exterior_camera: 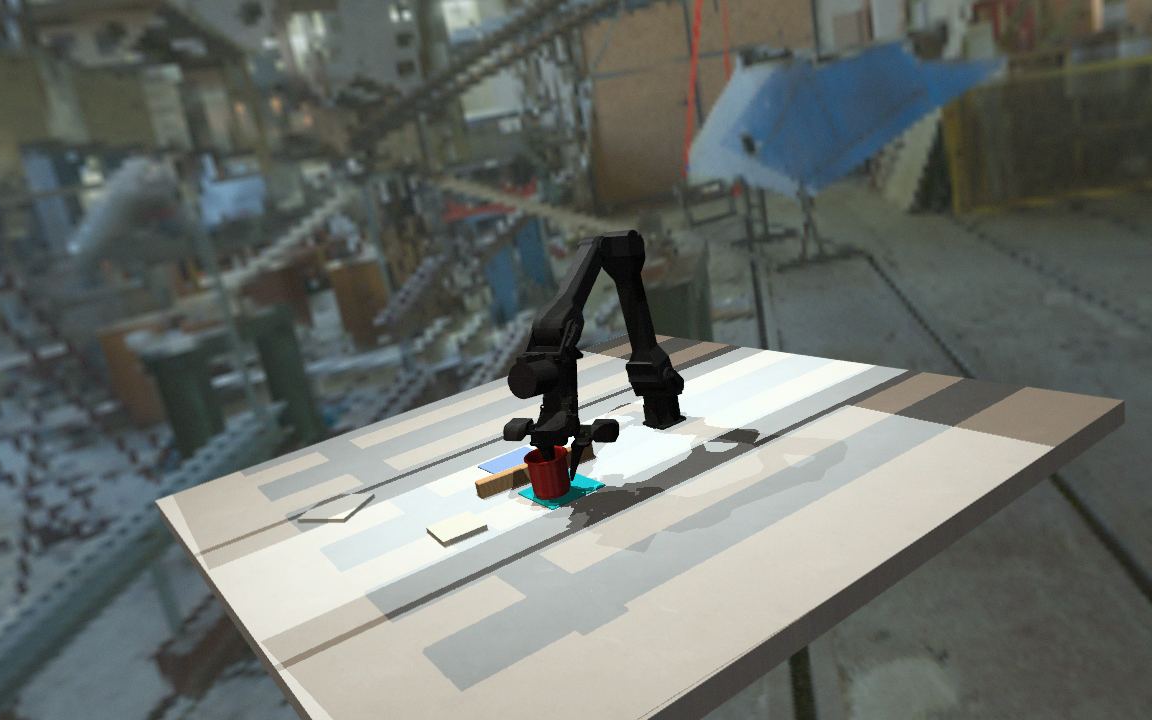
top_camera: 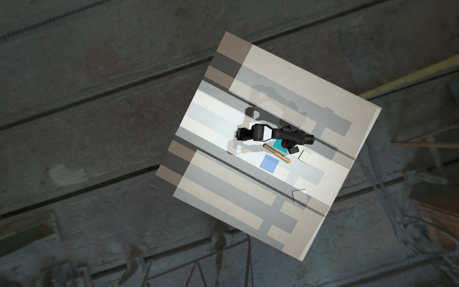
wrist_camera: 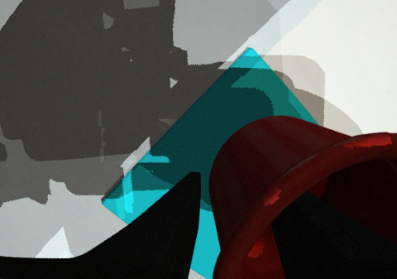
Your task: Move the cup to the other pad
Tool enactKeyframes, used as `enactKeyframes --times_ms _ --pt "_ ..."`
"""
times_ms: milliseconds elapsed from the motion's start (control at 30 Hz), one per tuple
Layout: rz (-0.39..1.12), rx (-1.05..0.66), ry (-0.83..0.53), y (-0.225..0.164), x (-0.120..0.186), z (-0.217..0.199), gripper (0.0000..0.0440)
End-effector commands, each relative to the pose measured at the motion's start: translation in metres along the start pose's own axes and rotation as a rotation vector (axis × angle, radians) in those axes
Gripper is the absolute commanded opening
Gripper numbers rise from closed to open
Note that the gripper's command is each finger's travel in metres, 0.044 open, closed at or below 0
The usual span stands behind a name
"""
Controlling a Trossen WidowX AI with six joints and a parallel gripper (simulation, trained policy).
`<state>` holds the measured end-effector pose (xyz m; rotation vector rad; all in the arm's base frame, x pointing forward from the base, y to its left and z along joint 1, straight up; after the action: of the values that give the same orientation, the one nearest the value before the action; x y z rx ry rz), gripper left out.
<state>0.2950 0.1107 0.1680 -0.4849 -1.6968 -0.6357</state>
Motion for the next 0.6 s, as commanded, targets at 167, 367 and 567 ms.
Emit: enactKeyframes --times_ms 167,367,567 --pt "-0.056 0.001 0.008 -0.008 0.017 0.002 0.0169" --pt "-0.09 0.003 0.008 -0.013 0.028 0.004 0.0198" --pt "-0.128 0.0 0.003 -0.017 0.042 0.005 0.0239"
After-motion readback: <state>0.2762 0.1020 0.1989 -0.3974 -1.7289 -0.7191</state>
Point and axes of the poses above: the point midway between the two fingers, 35 mm back from their tips, its own x axis back along the fingers, its own z axis across the jaws, y = z × x, the point moved 10 cm from there along x, back along the fingers, and after that the axes turned 5 degrees about x, right-handed, at the moved point
